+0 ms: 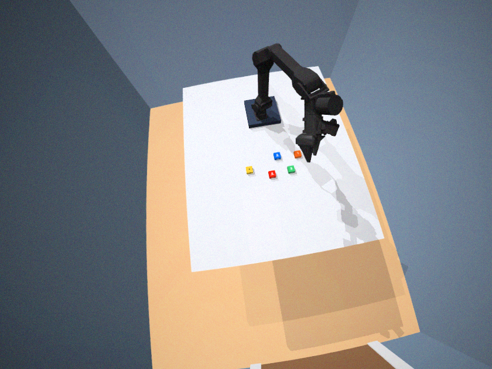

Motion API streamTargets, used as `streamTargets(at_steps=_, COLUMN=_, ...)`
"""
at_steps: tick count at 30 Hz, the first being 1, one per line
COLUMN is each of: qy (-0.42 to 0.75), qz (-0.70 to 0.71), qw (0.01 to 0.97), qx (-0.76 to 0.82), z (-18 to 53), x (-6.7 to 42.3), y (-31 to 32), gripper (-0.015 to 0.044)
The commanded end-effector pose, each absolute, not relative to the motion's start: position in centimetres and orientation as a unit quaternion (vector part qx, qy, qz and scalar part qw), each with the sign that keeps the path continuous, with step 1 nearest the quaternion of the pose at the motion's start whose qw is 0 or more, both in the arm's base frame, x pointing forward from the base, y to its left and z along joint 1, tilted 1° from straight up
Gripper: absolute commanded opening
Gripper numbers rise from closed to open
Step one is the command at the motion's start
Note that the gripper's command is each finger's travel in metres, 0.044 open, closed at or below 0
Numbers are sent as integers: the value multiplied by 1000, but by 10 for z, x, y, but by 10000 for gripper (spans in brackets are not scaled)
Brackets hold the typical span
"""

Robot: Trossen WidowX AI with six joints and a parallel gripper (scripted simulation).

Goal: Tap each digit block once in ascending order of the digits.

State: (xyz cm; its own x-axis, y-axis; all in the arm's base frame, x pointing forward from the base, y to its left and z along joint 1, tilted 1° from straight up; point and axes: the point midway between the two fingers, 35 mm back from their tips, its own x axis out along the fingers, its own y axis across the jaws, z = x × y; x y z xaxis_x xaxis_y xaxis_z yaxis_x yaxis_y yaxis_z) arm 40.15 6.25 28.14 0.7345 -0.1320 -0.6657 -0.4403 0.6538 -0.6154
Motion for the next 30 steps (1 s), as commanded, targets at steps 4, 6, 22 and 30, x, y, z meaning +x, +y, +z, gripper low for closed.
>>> streamTargets(at_steps=4, qy=525, qz=44, qw=809, qx=-260, z=211, x=386, y=-39, gripper=400)
streamTargets(at_steps=6, qy=568, qz=28, qw=796, qx=-208, z=194, x=374, y=-66, gripper=400)
streamTargets(at_steps=22, qy=695, qz=-42, qw=716, qx=42, z=139, x=303, y=-149, gripper=400)
streamTargets(at_steps=30, qy=695, qz=-42, qw=716, qx=42, z=139, x=303, y=-149, gripper=400)
